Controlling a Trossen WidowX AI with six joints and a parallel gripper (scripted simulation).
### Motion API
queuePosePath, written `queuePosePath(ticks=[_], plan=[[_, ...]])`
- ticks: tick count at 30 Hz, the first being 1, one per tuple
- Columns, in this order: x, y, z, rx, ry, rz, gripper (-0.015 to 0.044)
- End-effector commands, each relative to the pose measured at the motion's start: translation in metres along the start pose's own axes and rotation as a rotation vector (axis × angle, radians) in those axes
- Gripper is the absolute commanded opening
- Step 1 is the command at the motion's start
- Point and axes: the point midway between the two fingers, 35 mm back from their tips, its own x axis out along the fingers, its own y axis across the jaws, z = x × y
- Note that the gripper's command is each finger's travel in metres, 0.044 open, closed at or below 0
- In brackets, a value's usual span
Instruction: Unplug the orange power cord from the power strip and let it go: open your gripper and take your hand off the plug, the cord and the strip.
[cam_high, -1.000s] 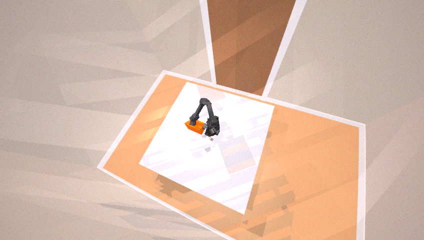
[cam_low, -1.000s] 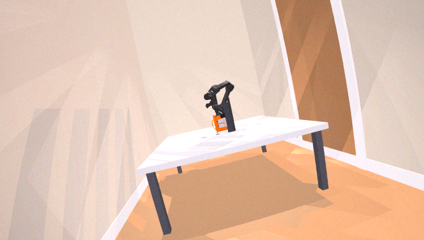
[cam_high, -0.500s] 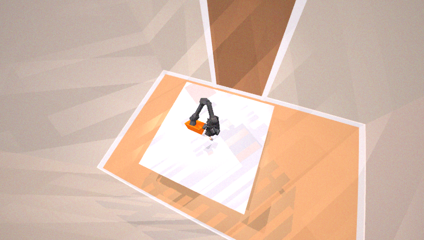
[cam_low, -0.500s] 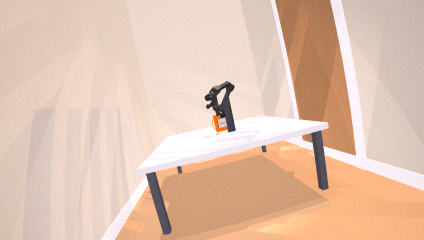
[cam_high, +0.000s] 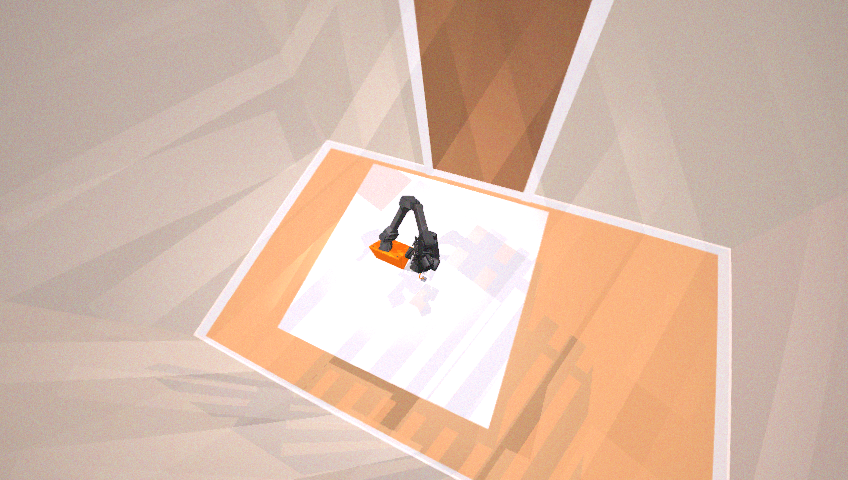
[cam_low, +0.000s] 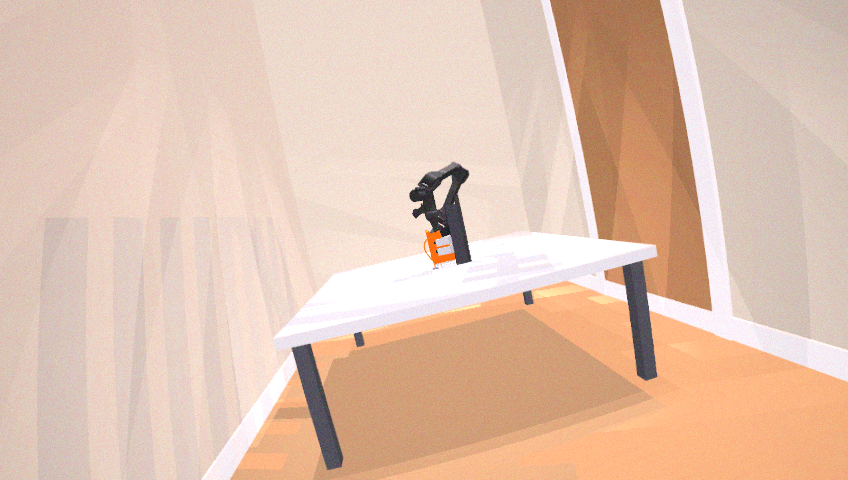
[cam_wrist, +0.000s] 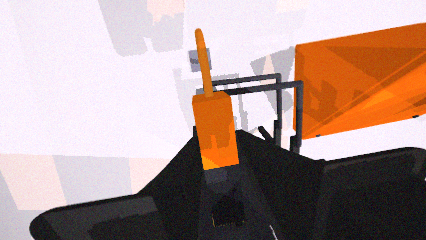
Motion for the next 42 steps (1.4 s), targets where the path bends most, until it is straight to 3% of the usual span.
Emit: queuePosePath(ticks=[1,18,31,35,39,42], plan=[[0.0,0.0,0.002,0.0,0.0,-0.002,0.0],[-0.001,0.002,0.03,0.002,-0.002,0.0,0.0],[-0.001,0.002,0.023,0.004,0.002,0.001,0.0341],[-0.006,0.003,0.044,0.004,-0.001,0.001,0.044],[-0.013,0.001,0.081,0.003,-0.002,0.001,0.044],[-0.014,0.001,0.083,0.003,-0.002,0.001,0.044]])
